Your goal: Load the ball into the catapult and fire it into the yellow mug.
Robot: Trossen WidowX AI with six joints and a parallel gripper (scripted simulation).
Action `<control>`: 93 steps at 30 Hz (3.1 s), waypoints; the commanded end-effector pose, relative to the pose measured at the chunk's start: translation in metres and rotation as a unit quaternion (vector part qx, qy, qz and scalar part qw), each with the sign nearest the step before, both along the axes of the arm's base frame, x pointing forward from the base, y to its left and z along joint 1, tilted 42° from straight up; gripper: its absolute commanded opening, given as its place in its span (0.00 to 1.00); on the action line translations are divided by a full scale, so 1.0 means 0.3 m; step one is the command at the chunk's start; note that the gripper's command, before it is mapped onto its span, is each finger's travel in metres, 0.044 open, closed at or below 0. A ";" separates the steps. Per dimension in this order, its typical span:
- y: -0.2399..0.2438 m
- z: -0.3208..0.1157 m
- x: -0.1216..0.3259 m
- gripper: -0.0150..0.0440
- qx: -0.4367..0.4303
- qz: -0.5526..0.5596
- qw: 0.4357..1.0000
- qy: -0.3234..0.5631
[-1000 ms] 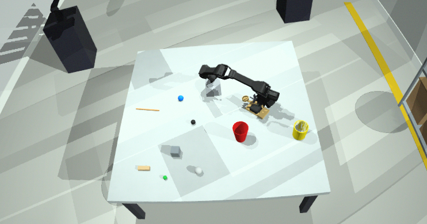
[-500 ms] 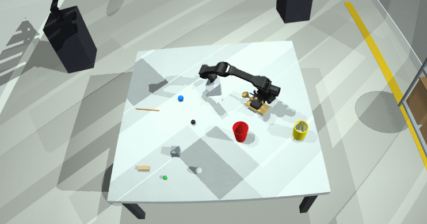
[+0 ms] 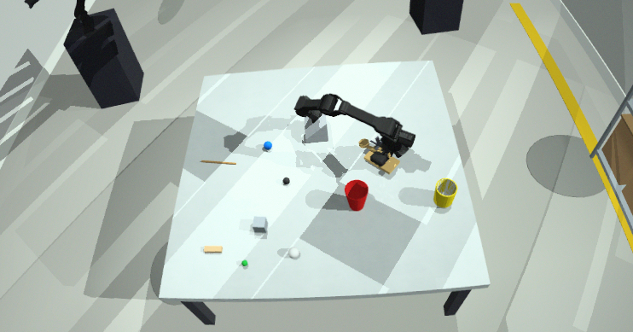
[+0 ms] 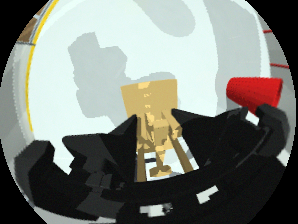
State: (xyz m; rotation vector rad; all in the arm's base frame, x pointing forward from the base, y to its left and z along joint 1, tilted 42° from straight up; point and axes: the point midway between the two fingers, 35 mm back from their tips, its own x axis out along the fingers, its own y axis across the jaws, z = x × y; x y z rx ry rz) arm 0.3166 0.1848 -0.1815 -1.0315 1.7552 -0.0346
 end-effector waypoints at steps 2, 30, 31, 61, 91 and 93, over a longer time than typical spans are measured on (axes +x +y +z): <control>-0.011 -0.014 0.003 0.25 0.000 0.005 1.000 -0.002; -0.040 -0.045 -0.003 0.83 0.000 0.000 1.000 0.000; -0.040 -0.045 -0.003 0.88 0.000 0.000 1.000 0.000; 0.032 0.415 0.155 0.76 0.026 -0.034 0.998 -0.044; -1.120 1.013 -0.067 0.76 -0.041 -0.302 0.914 -0.268; -1.118 1.012 -0.071 0.76 -0.041 -0.302 0.914 -0.268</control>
